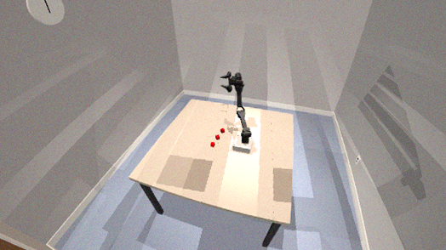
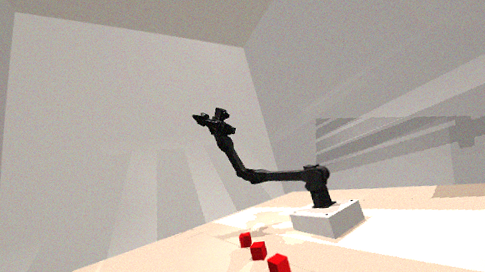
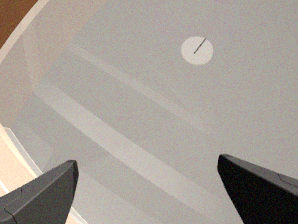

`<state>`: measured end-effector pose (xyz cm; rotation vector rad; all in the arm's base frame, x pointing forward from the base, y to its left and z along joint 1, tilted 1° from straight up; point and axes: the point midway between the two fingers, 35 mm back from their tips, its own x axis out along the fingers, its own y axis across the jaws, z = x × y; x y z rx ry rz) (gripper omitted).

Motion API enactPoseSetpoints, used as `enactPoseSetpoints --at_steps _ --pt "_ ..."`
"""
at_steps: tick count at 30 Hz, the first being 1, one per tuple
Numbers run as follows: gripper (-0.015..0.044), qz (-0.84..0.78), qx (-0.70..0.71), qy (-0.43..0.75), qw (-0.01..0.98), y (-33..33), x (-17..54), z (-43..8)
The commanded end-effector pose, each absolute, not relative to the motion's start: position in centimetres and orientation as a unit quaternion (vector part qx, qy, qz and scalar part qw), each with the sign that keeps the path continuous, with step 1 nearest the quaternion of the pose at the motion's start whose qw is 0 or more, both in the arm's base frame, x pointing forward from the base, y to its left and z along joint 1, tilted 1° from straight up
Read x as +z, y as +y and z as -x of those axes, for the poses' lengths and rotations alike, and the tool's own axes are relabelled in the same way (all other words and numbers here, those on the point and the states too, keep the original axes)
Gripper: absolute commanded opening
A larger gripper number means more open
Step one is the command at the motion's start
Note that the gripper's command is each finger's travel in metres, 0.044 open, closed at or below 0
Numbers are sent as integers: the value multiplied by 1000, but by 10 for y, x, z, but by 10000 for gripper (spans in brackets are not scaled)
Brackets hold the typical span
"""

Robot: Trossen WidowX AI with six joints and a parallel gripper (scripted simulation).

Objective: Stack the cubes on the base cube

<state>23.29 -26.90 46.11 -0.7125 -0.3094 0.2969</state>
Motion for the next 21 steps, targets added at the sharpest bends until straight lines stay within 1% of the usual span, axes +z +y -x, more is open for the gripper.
enactPoseSetpoints --at_steps 1,5,13,21 --pt "374 348 143 -152 914 -268 463 -232" --pt "269 392 128 -185 892 -244 491 -205" --pt "265 466 92 -206 856 -186 534 -148" --pt "265 530 74 -195 822 -116 554 -116"
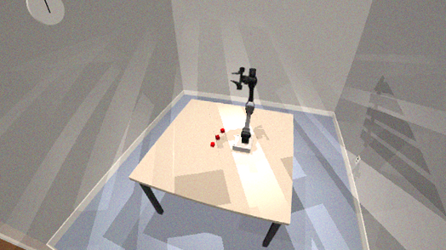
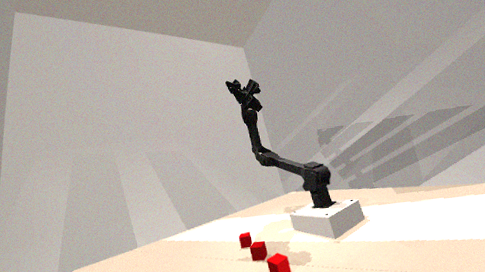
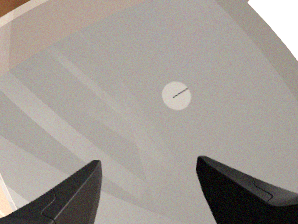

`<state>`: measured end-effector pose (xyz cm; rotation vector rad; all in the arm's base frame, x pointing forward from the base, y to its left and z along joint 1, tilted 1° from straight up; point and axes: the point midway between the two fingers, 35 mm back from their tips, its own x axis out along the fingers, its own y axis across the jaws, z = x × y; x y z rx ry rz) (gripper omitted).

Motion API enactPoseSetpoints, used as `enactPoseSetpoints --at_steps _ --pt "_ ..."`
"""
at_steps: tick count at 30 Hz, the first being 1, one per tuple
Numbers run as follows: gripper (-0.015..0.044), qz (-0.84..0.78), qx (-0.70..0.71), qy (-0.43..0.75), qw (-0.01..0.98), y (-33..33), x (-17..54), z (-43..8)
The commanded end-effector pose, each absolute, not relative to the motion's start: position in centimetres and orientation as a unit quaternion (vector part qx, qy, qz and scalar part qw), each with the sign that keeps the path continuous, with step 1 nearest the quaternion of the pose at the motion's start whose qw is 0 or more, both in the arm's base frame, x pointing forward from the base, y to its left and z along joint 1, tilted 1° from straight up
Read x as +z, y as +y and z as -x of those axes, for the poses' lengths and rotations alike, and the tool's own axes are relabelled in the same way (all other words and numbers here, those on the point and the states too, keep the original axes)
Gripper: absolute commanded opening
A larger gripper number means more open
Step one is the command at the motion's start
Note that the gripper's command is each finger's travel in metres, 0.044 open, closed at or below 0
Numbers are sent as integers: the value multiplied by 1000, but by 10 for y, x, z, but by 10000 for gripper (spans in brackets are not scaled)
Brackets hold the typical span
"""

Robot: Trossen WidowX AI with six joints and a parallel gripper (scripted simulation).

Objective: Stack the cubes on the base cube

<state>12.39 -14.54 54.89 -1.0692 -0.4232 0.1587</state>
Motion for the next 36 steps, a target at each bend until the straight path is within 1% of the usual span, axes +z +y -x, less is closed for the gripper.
enactPoseSetpoints --at_steps 1,10,20,28,36 --pt "265 538 73 -192 818 -107 555 -114" --pt "265 601 77 -145 782 -27 548 -115" --pt "265 649 102 -55 752 43 512 -152" --pt "265 662 130 43 737 74 463 -197" --pt "265 647 158 159 729 80 403 -244"
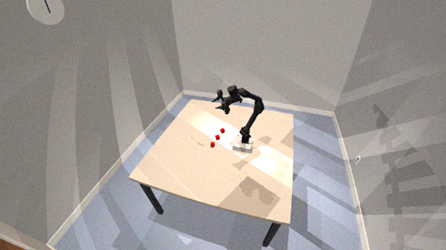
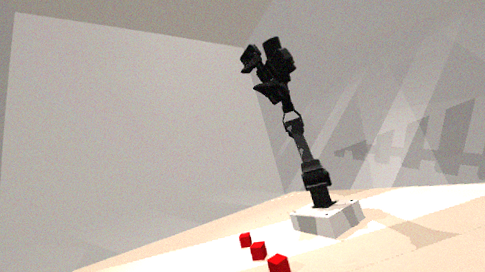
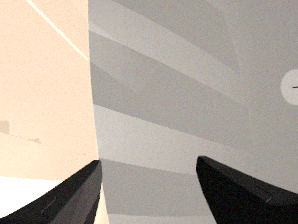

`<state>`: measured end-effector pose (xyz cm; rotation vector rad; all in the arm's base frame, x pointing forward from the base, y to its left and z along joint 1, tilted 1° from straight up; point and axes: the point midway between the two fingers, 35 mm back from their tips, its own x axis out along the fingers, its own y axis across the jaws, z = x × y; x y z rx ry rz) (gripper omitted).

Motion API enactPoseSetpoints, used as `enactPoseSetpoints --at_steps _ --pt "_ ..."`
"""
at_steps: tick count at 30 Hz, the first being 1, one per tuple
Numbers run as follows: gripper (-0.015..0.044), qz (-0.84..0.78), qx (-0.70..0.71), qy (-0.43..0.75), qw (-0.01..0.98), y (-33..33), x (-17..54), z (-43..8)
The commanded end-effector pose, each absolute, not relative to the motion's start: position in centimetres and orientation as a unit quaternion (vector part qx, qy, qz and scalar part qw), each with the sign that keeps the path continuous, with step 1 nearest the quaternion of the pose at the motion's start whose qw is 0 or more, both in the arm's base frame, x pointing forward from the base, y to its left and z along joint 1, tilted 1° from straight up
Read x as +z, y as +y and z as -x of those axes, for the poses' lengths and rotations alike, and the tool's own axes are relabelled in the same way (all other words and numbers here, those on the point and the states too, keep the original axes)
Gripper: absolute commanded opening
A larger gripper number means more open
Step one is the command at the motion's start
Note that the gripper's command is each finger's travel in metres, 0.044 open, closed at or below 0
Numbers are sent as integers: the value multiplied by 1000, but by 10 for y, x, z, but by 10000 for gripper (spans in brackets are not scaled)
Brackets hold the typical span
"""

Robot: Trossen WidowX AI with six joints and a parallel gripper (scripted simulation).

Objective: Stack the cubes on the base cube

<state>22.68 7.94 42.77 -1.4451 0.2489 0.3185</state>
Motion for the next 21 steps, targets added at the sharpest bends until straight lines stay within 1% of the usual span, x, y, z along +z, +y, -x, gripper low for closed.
enactPoseSetpoints --at_steps 1,11,21 --pt "265 643 161 174 728 79 394 -249" --pt "265 573 187 334 725 53 308 -292" --pt "265 449 196 492 720 7 219 -305"
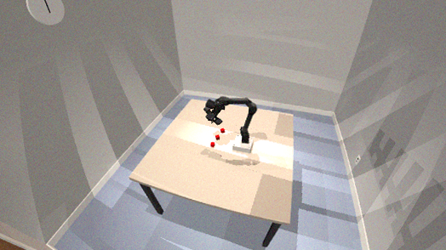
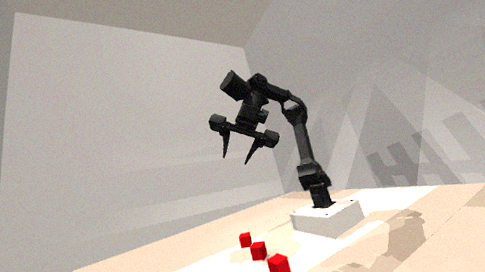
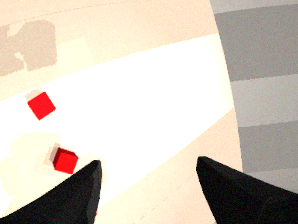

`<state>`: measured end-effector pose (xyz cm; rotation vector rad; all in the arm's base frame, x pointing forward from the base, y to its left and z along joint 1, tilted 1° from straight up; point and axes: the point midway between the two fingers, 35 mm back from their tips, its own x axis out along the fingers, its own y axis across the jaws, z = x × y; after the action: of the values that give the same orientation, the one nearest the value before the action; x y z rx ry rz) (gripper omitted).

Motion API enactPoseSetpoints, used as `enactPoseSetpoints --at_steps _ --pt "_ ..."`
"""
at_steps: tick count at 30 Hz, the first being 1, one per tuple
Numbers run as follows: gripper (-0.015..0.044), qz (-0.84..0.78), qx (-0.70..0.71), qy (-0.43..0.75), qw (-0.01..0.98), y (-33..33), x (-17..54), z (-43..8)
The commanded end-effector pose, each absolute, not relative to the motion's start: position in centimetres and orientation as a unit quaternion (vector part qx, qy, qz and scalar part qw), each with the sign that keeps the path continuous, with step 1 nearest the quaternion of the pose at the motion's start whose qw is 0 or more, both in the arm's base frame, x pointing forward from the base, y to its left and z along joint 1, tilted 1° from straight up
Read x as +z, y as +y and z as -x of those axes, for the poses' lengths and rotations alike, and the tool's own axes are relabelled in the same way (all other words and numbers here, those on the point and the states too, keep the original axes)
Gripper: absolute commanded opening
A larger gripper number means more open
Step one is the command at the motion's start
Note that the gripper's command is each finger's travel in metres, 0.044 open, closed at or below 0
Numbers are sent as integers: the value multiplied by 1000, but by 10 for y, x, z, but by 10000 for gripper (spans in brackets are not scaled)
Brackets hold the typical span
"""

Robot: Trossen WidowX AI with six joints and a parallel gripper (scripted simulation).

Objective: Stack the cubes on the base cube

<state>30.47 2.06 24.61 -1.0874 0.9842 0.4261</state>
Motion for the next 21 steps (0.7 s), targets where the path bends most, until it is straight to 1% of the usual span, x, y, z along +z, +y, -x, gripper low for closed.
enactPoseSetpoints --at_steps 1,13,21 --pt "265 433 196 507 719 2 211 -304" --pt "265 216 178 664 693 -51 119 -276" --pt "265 203 176 671 691 -54 113 -273"
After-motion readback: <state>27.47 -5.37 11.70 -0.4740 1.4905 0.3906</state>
